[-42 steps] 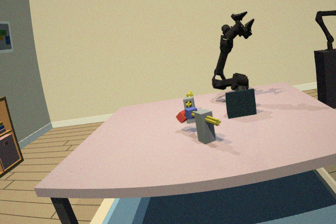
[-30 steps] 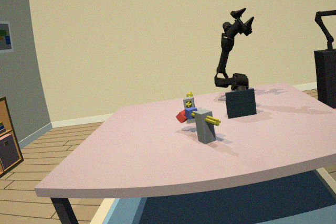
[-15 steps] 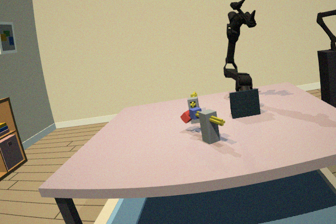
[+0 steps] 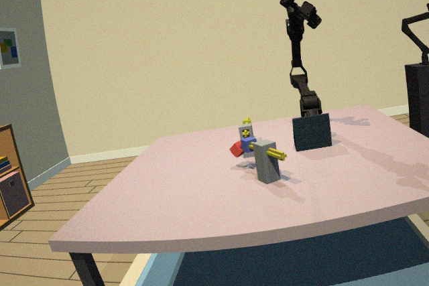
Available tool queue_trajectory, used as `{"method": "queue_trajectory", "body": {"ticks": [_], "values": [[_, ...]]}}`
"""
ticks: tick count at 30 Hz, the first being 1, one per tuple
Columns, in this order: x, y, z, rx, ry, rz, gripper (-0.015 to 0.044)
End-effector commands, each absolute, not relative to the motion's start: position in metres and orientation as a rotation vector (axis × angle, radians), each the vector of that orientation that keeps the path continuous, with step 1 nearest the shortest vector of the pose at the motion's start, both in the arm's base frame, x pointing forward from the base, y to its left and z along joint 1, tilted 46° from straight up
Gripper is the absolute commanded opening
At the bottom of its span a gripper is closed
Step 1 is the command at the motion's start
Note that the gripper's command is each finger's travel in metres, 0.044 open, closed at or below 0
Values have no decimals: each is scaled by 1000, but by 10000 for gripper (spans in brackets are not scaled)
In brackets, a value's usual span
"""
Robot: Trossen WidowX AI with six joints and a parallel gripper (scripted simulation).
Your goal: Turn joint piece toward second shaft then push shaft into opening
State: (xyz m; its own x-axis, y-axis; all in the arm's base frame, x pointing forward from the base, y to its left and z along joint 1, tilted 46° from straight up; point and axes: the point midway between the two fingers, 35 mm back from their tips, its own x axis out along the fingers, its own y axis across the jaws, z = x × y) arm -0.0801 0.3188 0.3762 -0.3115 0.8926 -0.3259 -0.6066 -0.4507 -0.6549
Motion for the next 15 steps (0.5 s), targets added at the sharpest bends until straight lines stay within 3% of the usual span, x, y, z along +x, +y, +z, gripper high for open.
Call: {"method": "queue_trajectory", "body": {"ticks": [1, 15], "values": [[-59, 339, 361, -851, -351, 1850, 440], [14, 379, 304, -890, 120, 1612, 440]]}}
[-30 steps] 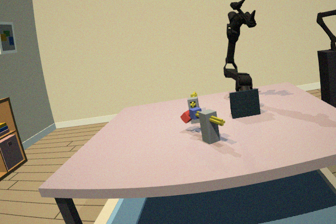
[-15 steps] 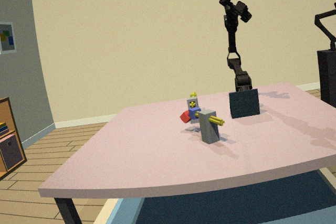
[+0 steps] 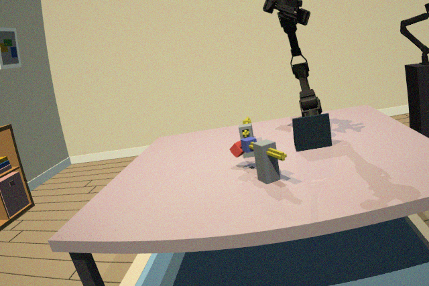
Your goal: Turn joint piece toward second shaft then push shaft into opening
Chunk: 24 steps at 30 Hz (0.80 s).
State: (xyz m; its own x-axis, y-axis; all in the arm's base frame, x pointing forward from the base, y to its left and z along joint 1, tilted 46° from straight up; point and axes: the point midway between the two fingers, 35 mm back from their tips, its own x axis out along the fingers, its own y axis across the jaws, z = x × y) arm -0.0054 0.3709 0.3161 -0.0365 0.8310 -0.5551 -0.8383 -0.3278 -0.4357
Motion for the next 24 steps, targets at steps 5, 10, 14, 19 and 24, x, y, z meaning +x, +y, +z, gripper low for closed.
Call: {"method": "queue_trajectory", "body": {"ticks": [5, 10, 14, 19, 24], "values": [[40, 388, 283, -892, 283, 1511, 440], [67, 394, 260, -888, 441, 1401, 440], [89, 396, 240, -873, 564, 1312, 440], [118, 397, 216, -852, 702, 1184, 440], [149, 393, 194, -831, 819, 1038, 440]]}}
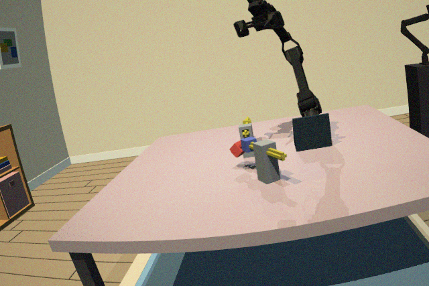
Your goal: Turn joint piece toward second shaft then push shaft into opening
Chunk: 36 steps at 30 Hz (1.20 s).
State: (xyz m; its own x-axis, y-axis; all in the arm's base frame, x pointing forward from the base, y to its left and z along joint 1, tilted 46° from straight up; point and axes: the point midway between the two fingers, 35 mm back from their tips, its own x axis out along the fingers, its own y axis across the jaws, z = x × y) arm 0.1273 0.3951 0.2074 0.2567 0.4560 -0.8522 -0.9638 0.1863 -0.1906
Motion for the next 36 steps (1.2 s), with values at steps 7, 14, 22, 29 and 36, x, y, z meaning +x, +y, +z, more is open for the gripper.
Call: {"method": "queue_trajectory", "body": {"ticks": [7, 14, 22, 29, 36], "values": [[185, 382, 162, -803, 978, 829, 440], [219, 364, 131, -774, 1116, 606, 440], [255, 337, 95, -741, 1244, 337, 440], [283, 307, 64, -708, 1328, 93, 440], [308, 274, 36, -686, 1386, -152, 440]]}}
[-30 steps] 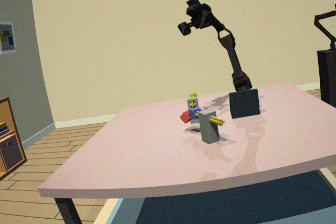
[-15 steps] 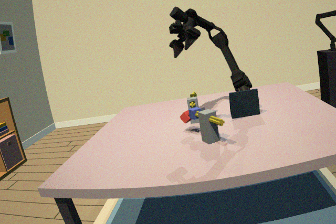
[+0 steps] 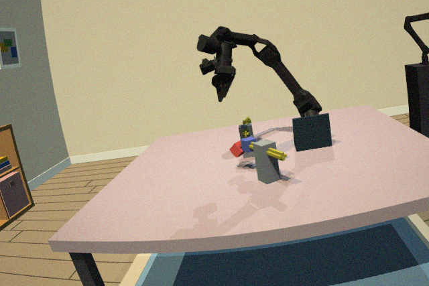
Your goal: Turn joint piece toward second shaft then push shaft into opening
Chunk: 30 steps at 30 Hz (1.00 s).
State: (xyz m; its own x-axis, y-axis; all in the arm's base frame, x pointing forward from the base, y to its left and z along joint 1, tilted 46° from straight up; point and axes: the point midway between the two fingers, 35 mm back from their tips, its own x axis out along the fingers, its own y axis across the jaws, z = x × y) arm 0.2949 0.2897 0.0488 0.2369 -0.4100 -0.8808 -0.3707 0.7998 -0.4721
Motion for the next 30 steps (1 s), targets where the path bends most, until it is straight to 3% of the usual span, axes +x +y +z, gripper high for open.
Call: {"method": "queue_trajectory", "body": {"ticks": [1, 10, 17, 30], "values": [[311, 269, 32, -685, 1392, -188, 440], [333, 222, -2, -690, 1425, -490, 440], [335, 218, -4, -686, 1426, -514, 440], [344, 198, -21, -295, 1446, -788, 440]]}}
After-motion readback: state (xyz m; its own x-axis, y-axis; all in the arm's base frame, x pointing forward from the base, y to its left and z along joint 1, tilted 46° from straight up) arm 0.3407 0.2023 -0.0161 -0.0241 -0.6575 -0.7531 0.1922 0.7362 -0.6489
